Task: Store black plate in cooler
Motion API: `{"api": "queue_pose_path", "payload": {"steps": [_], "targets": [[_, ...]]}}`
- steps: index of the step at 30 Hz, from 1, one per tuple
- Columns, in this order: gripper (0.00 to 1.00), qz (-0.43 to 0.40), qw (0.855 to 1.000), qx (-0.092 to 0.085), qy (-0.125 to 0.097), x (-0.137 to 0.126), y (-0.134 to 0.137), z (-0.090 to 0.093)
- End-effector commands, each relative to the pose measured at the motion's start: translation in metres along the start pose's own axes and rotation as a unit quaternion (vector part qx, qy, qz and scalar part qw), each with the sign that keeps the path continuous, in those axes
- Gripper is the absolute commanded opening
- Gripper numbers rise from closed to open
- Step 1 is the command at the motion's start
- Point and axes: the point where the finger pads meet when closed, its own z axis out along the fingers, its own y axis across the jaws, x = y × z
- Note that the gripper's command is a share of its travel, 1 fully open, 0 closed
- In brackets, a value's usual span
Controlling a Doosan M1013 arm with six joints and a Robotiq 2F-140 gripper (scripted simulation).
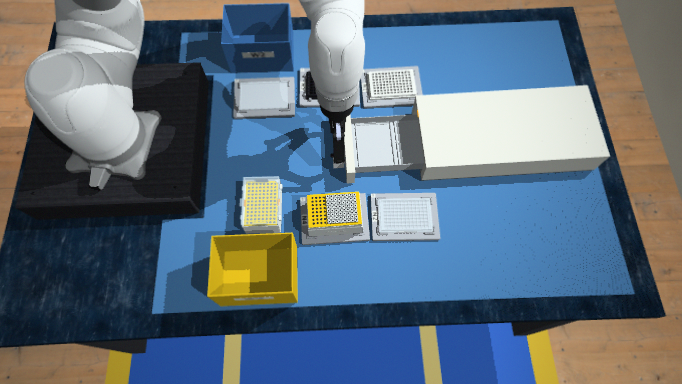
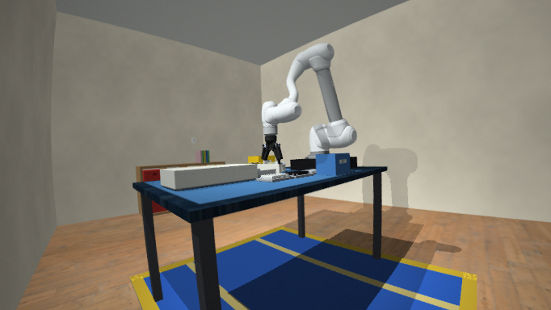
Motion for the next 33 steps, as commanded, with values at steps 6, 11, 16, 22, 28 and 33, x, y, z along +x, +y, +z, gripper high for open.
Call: {"api": "queue_pose_path", "payload": {"steps": [6, 11, 16, 22, 28, 33], "targets": [[0.0, 0.0, 1.0, 0.0, 0.0, -0.0002, 0.0, 0.0], [0.0, 0.0, 1.0, 0.0, 0.0, -0.0002, 0.0, 0.0], [0.0, 0.0, 1.0, 0.0, 0.0, -0.0002, 0.0, 0.0], [0.0, 0.0, 1.0, 0.0, 0.0, -0.0002, 0.0, 0.0], [0.87, 0.0, 1.0, 0.0, 0.0, -0.0002, 0.0, 0.0], [0.87, 0.0, 1.0, 0.0, 0.0, -0.0002, 0.0, 0.0]]}}
